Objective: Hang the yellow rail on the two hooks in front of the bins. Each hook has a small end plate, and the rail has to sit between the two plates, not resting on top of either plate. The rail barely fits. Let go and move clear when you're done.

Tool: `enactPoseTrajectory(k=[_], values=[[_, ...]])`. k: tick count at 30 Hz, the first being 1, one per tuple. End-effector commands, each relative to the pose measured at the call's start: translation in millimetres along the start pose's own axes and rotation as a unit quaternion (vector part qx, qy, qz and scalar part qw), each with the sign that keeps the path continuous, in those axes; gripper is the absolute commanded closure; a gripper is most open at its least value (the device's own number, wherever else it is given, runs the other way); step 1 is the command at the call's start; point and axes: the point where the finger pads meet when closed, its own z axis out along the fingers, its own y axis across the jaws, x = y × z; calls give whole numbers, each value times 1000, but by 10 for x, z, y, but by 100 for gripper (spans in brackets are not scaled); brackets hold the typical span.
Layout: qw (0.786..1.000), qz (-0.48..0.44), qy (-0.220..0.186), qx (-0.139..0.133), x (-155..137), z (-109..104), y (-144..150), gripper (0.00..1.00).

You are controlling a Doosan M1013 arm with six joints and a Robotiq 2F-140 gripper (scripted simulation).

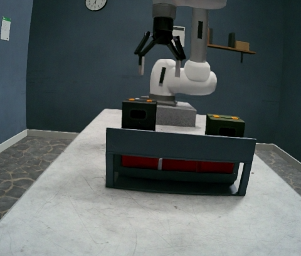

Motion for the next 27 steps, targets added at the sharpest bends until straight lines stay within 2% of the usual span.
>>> enactPoseTrajectory(k=[1,2,7,19,24,27], values=[[1000,0,0,0,0,-1,0,0],[1000,0,0,0,0,-1,0,0],[995,-100,0,2,82,460,-175,0],[995,-100,0,2,82,460,-175,0],[980,-199,0,4,164,922,-349,0],[980,-199,0,4,164,922,-349,0]])
